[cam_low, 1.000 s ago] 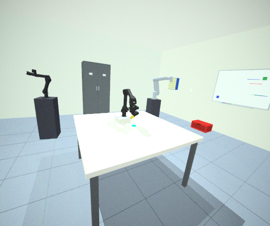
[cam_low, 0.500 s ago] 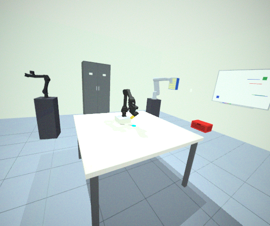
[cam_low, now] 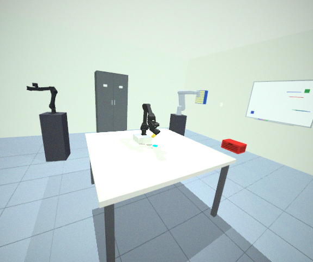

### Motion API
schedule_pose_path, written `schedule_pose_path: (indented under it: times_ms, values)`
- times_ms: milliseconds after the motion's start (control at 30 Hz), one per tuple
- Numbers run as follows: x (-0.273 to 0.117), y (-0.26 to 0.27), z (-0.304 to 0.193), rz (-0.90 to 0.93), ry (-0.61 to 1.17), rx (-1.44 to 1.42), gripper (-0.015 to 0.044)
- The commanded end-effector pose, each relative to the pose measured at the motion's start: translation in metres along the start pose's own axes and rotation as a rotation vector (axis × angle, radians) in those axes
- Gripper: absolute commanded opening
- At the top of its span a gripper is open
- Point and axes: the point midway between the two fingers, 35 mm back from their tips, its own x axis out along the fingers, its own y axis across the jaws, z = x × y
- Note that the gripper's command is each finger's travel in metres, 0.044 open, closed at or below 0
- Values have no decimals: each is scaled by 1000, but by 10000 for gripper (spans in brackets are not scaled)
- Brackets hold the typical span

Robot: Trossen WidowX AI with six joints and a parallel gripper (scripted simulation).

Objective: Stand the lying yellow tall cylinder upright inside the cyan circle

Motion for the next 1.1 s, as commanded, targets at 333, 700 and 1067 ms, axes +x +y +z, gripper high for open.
schedule_pose_path:
  times_ms: [333,700,1067]
  values:
    - [0,1,0,-6,-97,-10,105]
    - [-3,1,0,-25,-169,-17,105]
    - [-6,0,-1,-52,-240,-23,105]
